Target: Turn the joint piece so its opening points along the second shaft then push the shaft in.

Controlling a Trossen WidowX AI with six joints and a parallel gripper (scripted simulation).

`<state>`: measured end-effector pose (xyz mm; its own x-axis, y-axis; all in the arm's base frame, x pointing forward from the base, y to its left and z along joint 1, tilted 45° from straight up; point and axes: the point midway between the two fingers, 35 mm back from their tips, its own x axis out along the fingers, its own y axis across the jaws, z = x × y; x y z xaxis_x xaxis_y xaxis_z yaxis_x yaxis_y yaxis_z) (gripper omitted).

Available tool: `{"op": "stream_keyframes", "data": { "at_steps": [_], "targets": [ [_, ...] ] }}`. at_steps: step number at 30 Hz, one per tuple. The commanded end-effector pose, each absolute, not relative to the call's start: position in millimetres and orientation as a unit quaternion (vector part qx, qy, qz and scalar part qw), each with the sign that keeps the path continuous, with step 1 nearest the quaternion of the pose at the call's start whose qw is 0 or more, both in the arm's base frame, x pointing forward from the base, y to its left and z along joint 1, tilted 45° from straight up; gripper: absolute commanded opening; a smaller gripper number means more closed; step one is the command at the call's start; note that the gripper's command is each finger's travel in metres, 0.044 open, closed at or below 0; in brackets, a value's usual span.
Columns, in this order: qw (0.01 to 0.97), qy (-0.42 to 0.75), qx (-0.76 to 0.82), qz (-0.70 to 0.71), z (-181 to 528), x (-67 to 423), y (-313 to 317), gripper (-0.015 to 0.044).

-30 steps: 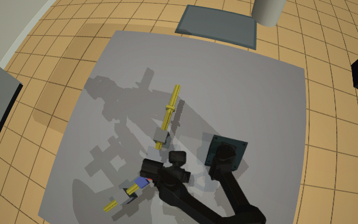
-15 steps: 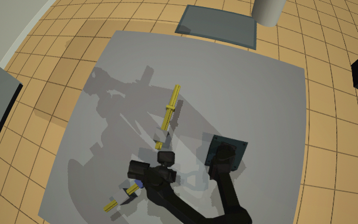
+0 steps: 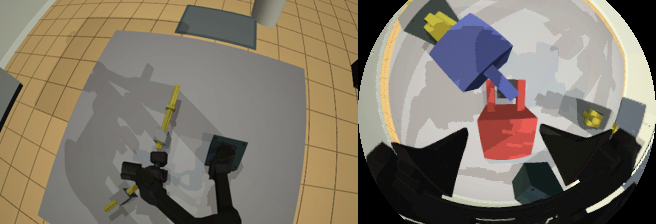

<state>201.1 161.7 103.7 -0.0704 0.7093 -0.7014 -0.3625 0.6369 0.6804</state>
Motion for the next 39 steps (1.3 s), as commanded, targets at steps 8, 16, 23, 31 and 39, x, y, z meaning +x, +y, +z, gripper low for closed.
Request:
{"op": "stream_keyframes", "data": {
  "at_steps": [8, 16, 23, 31, 39],
  "targets": [
    [0.665, 0.615, 0.143, 0.399, 89.7, 199.9, 174.7, 0.044],
    [0.664, 0.615, 0.143, 0.4, 87.2, 199.5, 177.5, 0.0335],
    [0.664, 0.615, 0.143, 0.4, 87.2, 199.5, 177.5, 0.0182],
    [0.664, 0.615, 0.143, 0.4, 87.2, 199.5, 177.5, 0.0182],
    [0.664, 0.615, 0.143, 0.4, 87.2, 199.5, 177.5, 0.0182]
  ]
}}
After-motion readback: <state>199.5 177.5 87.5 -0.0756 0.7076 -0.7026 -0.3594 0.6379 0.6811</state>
